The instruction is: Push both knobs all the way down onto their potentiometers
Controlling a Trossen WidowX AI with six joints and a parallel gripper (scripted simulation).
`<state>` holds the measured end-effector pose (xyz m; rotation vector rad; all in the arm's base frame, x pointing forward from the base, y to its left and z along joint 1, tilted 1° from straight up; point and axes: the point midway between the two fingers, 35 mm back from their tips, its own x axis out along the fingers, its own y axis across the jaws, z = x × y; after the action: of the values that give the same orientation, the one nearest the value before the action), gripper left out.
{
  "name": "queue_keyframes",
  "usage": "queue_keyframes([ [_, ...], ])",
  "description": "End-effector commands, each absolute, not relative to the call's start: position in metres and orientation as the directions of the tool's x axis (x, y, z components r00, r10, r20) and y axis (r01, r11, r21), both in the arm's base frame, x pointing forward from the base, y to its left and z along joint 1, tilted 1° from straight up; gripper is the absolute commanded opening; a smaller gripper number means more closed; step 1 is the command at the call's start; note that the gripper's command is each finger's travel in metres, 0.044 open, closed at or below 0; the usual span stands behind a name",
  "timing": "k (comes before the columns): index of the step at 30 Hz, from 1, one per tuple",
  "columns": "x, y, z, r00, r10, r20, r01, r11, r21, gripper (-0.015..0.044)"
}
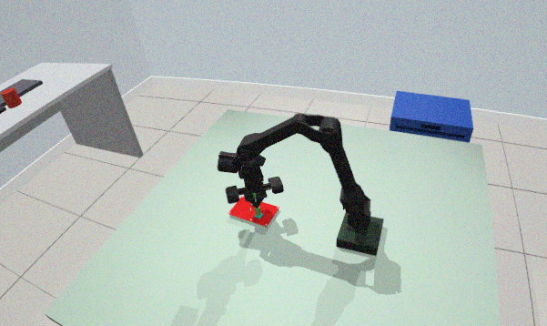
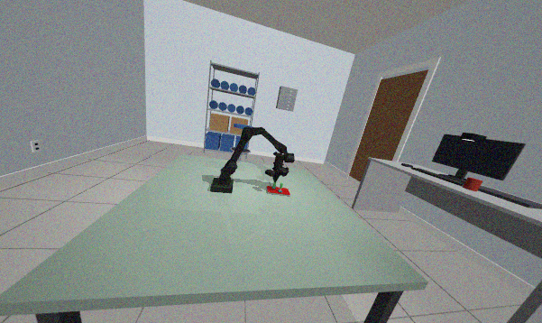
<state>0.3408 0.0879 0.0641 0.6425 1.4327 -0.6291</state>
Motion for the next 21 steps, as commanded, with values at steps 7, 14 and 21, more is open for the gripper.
queue_keyframes([
  [7, 0.3416, 0.0870, 0.0547, 0.028, -0.017, -0.999, 0.729, 0.684, 0.009, 0.0000],
  [14, 0.3416, 0.0870, 0.0540, 0.028, -0.017, -0.999, 0.729, 0.684, 0.009, 0.0000],
  [21, 0.3417, 0.0871, 0.0592, 0.028, -0.017, -0.999, 0.729, 0.684, 0.009, 0.0000],
])
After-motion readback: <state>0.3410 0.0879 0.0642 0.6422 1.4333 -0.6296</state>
